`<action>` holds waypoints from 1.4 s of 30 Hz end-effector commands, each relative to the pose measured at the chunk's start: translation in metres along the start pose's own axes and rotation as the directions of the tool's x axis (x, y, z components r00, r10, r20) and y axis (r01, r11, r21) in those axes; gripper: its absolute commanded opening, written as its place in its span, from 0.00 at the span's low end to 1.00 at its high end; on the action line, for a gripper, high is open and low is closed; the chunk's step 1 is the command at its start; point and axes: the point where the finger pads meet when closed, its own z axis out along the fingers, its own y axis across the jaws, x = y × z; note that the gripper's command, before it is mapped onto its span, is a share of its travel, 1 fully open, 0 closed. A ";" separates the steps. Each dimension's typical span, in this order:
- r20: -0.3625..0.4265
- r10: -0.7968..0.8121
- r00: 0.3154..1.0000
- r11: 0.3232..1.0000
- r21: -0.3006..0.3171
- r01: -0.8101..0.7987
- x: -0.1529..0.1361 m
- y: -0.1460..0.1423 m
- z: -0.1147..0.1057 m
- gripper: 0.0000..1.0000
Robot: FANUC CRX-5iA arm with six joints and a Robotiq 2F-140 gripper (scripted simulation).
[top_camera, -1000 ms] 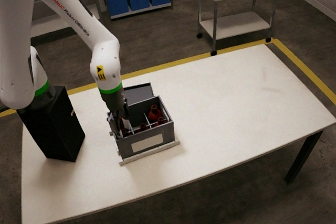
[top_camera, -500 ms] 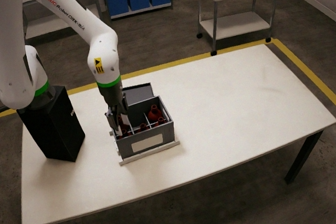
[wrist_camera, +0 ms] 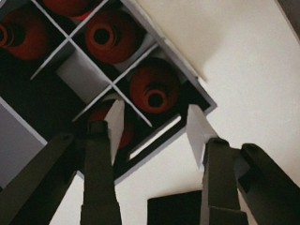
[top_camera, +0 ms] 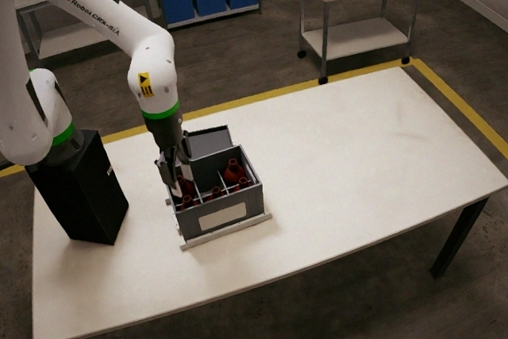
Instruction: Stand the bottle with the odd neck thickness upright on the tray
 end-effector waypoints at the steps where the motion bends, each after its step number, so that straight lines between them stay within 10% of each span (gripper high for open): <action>1: -0.001 0.000 1.000 1.000 0.000 0.000 0.000 0.000 -0.005 0.44; 10: -0.001 0.000 1.000 1.000 0.000 0.000 0.000 0.000 -0.008 0.44; 11: -0.001 0.000 1.000 1.000 0.000 0.000 0.000 0.000 -0.008 0.10; 42: -0.001 0.000 1.000 1.000 0.000 0.000 0.000 0.000 -0.008 0.10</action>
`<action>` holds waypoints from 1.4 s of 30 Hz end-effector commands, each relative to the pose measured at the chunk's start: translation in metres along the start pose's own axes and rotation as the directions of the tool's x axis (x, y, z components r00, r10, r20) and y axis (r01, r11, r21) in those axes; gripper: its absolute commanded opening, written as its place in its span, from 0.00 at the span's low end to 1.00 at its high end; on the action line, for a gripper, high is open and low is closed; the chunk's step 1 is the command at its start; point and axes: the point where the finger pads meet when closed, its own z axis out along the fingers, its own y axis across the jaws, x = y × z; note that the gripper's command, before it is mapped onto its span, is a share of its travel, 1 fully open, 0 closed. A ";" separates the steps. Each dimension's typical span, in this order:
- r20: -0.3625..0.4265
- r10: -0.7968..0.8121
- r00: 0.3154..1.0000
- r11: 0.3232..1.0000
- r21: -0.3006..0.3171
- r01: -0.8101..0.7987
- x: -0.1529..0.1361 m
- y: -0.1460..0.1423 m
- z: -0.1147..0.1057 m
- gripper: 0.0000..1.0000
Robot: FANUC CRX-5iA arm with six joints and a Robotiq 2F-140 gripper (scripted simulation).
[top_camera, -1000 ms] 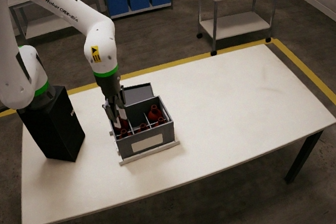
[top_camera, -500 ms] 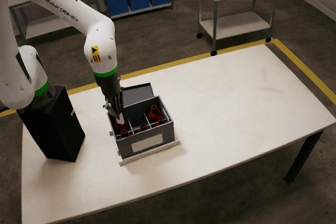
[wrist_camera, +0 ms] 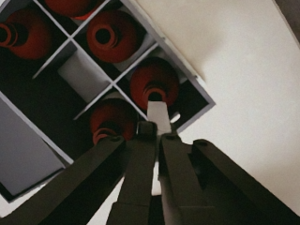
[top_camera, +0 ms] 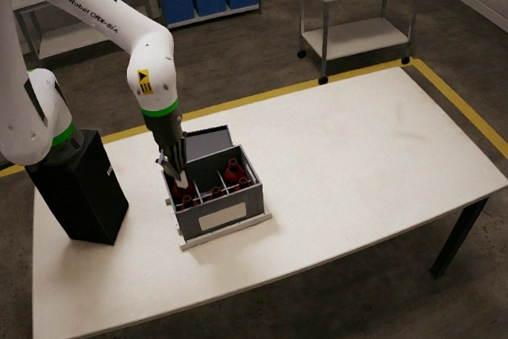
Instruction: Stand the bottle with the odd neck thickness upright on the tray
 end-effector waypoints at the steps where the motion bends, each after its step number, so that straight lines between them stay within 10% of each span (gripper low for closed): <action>1: -0.001 0.000 1.000 1.000 0.000 0.000 0.001 0.000 0.000 0.10; 18: -0.001 0.000 1.000 1.000 0.001 0.000 -0.062 -0.059 0.000 0.10; 19: -0.001 0.000 1.000 1.000 0.001 0.000 -0.062 -0.059 0.000 0.44; 42: -0.001 0.000 1.000 1.000 0.001 0.000 -0.062 -0.059 0.000 0.44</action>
